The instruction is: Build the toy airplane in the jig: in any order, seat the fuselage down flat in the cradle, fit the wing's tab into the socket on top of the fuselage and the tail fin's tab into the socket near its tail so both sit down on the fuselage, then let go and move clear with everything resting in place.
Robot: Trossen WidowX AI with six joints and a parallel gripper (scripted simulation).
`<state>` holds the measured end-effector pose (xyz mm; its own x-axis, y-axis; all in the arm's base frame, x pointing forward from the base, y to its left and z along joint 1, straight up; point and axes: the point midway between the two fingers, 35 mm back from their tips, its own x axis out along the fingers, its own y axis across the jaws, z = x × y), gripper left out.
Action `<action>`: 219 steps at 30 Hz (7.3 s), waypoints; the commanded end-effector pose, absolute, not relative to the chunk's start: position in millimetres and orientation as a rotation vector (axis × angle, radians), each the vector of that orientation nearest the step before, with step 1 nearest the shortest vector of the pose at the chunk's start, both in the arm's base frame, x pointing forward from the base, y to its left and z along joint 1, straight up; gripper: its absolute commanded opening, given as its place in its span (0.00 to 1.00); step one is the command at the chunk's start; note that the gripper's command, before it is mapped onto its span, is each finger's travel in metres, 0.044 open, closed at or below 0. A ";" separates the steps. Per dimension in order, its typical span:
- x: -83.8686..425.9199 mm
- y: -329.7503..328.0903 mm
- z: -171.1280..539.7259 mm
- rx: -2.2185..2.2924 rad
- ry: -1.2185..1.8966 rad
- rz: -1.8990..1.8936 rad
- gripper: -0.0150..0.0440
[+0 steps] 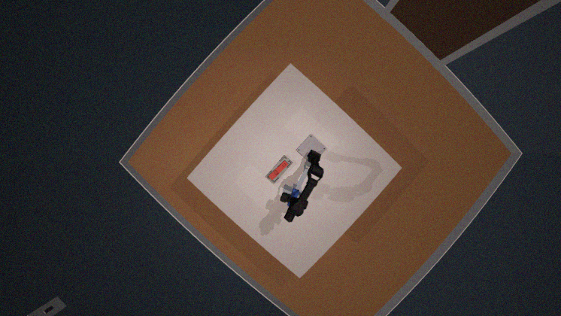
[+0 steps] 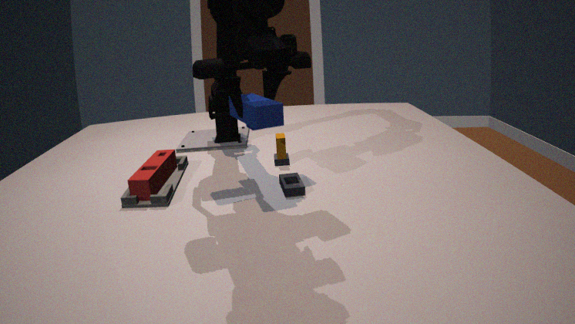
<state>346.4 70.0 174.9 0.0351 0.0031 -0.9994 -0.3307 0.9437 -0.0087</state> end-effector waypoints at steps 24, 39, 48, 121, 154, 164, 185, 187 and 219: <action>343.1 -14.4 162.1 -0.604 1.454 0.578 0.25; 332.0 -61.8 153.7 -0.800 1.396 0.762 0.25; 322.0 -89.1 148.5 -0.918 1.353 0.873 0.25; 295.3 -141.2 100.3 -1.155 1.244 1.099 0.59; 295.7 -141.6 99.6 -1.155 1.246 1.093 0.93; 297.6 -142.6 129.1 -1.155 1.245 1.095 1.00; 296.2 -142.1 183.1 -0.389 1.511 0.352 1.00; 296.4 -142.2 183.1 -0.239 1.529 0.207 1.00; 212.6 103.7 178.2 0.040 1.546 -0.023 1.00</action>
